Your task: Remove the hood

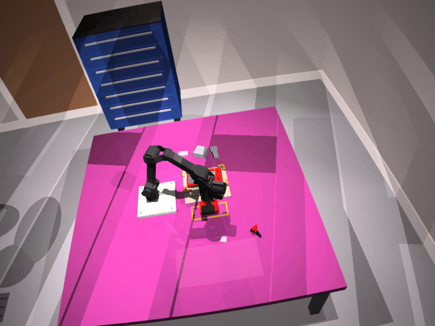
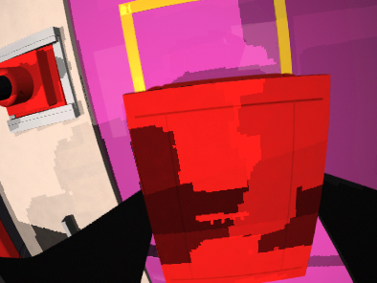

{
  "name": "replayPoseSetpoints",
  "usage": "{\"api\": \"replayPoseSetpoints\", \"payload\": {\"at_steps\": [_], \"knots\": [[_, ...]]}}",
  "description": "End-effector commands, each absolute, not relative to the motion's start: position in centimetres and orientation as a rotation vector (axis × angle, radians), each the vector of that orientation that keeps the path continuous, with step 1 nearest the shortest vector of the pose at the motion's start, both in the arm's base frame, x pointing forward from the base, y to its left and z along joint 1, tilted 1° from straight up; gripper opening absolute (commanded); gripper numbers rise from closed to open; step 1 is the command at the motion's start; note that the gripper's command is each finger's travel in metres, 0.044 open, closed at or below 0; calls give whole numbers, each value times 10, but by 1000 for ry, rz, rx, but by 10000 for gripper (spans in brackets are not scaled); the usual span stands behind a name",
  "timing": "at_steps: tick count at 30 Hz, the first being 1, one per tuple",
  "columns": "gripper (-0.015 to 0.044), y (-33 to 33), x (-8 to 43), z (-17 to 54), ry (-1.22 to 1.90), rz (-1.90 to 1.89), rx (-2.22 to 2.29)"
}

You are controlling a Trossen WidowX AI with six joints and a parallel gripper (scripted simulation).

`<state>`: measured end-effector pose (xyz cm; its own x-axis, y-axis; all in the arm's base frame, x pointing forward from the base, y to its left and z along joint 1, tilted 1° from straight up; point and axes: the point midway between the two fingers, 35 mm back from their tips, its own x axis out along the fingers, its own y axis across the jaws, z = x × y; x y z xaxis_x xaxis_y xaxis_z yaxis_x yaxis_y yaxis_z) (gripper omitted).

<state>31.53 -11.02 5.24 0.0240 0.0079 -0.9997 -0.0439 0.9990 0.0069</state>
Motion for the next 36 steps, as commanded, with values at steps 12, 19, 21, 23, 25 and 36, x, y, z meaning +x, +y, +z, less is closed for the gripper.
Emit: {"api": "replayPoseSetpoints", "payload": {"at_steps": [12, 19, 21, 23, 25, 36], "knots": [[0, -110, 314, 45, 1550, 39, -30], [0, -110, 314, 42, 1550, 39, -30], [0, -110, 314, 41, 1550, 39, -30], [0, -110, 314, 40, 1550, 39, -30], [0, -110, 314, 39, 1550, 39, -30], [0, -110, 314, 33, 1550, 39, -30]]}}
